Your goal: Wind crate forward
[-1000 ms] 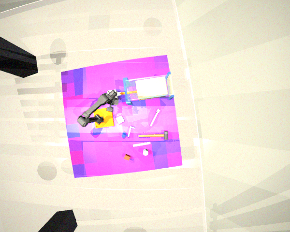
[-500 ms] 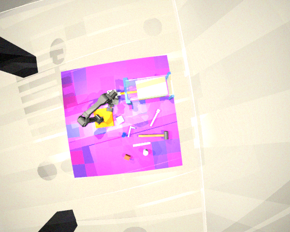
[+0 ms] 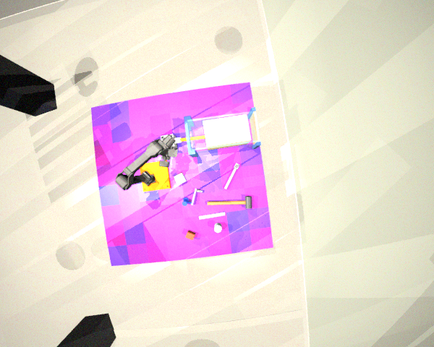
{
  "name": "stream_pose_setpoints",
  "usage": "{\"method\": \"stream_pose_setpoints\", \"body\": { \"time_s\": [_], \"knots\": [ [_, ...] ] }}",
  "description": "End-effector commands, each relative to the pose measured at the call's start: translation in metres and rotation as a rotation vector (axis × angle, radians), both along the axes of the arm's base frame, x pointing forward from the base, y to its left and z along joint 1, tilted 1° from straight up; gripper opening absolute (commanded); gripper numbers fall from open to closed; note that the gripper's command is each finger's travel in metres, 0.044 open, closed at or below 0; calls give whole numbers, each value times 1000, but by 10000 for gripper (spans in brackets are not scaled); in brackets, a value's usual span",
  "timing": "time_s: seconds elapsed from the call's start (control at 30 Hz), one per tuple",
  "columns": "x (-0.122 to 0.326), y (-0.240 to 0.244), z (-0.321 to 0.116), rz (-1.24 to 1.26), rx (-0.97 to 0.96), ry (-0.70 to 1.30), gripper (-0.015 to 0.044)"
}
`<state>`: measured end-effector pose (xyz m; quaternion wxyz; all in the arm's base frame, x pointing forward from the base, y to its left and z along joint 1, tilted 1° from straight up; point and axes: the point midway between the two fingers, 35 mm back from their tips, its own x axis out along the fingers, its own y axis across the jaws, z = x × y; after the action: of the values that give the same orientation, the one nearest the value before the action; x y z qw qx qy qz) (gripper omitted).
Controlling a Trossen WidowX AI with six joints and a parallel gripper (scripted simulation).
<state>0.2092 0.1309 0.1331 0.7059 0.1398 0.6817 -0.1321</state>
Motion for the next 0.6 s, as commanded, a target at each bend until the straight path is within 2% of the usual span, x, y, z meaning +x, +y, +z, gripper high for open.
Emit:
{"method": "stream_pose_setpoints", "body": {
  "time_s": [0.0,0.57],
  "knots": [
    [0,1,-2,6,4,1,0],
    [13,2,-1,6,4,0,0]
  ]
}}
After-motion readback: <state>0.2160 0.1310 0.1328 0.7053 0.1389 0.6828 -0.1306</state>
